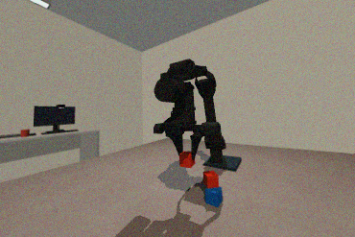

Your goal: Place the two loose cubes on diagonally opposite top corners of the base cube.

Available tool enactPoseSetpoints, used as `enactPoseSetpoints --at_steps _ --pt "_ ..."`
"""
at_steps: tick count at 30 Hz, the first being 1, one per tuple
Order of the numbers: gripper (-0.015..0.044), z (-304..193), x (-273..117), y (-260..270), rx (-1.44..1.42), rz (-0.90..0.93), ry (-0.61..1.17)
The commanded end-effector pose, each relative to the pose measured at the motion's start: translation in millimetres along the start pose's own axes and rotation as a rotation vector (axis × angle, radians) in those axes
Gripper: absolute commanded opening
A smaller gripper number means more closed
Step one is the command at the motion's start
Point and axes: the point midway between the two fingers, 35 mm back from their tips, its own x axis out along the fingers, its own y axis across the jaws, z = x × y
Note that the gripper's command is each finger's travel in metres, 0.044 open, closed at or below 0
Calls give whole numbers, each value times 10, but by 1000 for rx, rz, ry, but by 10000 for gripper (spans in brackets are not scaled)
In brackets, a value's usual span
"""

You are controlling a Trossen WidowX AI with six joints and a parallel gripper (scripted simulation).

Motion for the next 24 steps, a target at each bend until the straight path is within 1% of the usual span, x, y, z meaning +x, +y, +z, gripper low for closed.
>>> enactPoseSetpoints --at_steps 1,21,24 --pt "105 -12 15 132 -122 -6 0" --pt "105 -115 38 709 -628 -10 -4" --pt "105 -127 39 750 -666 -11 -5"
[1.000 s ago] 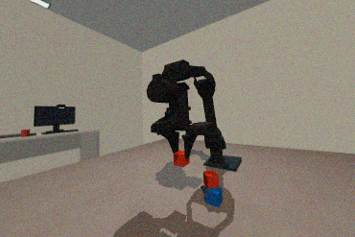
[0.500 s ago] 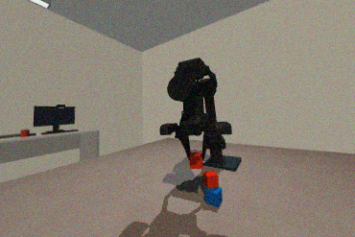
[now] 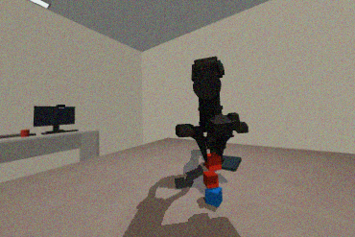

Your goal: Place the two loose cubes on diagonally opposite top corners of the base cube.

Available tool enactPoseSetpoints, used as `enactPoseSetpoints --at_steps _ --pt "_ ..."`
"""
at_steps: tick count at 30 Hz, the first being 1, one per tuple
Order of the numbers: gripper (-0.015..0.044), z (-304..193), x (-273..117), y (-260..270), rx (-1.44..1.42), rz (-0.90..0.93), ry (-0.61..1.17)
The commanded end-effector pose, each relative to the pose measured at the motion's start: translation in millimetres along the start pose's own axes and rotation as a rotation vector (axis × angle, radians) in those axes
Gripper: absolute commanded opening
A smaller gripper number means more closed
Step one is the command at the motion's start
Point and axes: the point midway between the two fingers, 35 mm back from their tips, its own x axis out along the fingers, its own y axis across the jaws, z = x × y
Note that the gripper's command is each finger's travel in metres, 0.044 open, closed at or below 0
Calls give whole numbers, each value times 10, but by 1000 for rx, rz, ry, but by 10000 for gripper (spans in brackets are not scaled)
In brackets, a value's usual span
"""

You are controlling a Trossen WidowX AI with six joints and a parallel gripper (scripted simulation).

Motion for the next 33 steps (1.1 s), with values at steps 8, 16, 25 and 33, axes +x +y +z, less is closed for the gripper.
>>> enactPoseSetpoints --at_steps 8,16,25,33 --pt "105 14 80 59 -58 -3 -1" --pt "105 -2 301 62 -32 8 -12" --pt "105 -4 319 63 -30 9 -12" --pt "105 -2 333 62 -32 9 -12"
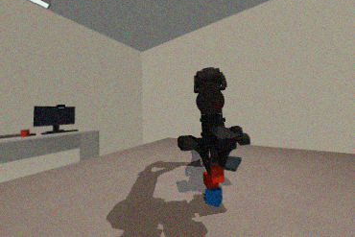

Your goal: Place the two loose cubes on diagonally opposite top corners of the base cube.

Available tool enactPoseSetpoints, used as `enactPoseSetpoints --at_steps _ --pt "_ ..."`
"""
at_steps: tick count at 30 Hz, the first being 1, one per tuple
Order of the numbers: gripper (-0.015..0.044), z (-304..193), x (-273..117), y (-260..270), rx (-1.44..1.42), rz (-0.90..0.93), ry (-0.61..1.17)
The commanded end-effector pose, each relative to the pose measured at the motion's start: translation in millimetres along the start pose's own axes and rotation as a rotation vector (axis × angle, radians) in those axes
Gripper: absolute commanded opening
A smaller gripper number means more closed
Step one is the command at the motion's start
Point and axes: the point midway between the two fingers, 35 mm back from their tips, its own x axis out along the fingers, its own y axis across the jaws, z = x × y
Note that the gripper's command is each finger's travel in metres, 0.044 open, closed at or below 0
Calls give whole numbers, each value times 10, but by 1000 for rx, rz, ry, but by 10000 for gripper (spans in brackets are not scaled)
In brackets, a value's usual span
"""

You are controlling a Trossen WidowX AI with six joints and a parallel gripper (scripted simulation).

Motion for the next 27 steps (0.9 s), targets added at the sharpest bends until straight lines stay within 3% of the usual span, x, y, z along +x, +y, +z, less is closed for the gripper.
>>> enactPoseSetpoints --at_steps 1,13,27 --pt "105 9 34 5 1 3 -2" --pt "105 24 285 1 -32 -10 11" --pt "105 24 303 1 -32 -11 12"
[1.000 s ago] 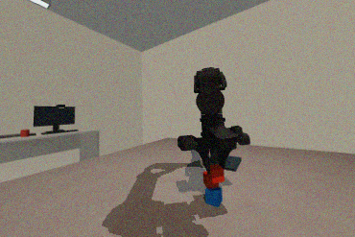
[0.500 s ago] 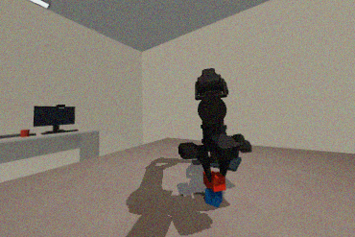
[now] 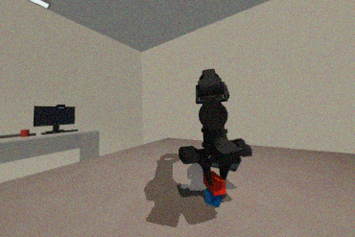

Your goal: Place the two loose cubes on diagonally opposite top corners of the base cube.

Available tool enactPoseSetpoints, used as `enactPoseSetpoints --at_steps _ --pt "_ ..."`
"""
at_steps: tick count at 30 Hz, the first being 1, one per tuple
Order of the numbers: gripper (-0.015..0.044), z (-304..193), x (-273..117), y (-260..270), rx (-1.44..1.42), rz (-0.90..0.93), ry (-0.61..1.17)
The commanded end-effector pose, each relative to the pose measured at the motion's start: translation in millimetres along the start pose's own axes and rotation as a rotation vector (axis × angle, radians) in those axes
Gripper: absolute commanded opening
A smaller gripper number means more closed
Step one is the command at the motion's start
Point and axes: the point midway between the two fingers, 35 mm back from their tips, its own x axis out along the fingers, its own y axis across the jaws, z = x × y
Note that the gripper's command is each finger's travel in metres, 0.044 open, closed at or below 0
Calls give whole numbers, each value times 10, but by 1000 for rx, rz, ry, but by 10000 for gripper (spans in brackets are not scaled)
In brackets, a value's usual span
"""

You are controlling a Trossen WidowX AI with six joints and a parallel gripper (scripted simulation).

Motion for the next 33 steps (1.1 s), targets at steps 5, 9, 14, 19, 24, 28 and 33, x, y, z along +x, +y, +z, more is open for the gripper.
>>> enactPoseSetpoints --at_steps 5,9,14,19,24,28,33 --pt "105 -2 16 -8 -4 -6 2" --pt "105 -2 16 -8 -4 -6 2" --pt "131 -2 16 -8 -4 -6 2" --pt "205 -2 16 -8 -4 -6 2" --pt "205 -1 -43 -2 -1 -2 1" --pt "205 -1 -107 1 0 0 1" --pt "205 -1 -188 2 0 0 1"
